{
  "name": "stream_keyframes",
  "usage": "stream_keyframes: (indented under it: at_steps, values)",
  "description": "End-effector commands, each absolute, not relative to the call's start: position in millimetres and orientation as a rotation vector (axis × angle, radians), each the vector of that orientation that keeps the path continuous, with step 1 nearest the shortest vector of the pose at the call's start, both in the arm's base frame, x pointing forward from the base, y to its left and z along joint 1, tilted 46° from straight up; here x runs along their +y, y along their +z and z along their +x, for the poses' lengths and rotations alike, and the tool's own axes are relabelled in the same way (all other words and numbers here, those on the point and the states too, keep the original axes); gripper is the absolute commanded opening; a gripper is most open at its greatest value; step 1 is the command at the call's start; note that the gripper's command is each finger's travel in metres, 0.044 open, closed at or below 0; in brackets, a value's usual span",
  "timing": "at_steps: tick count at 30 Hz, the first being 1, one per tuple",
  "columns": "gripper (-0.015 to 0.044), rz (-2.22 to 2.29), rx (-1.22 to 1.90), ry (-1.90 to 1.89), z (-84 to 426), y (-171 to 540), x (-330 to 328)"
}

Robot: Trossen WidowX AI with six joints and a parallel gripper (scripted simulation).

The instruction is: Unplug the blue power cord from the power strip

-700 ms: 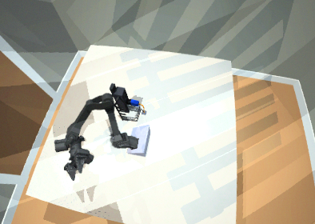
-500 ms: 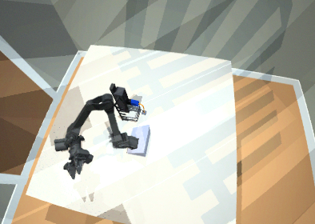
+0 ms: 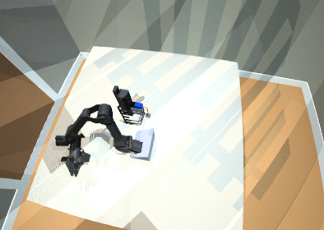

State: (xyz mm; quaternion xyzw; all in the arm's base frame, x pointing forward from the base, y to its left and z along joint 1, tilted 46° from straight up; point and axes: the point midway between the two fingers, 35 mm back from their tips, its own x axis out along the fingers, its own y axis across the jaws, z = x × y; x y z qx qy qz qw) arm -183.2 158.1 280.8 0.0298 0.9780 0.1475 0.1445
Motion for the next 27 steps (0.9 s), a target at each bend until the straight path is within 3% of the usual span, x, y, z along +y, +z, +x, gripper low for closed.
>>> stream_keyframes:
  at_steps: [1, 15, 27]
  values:
    - [0.0160, 0.255, 2.734, 0.510, -164.5, 279.8, 188.9]
    - [0.0160, 0.760, 2.266, 0.679, -50.0, 273.2, 276.2]
    - [0.0160, 0.978, 1.787, 0.657, 82.8, 266.7, 297.9]
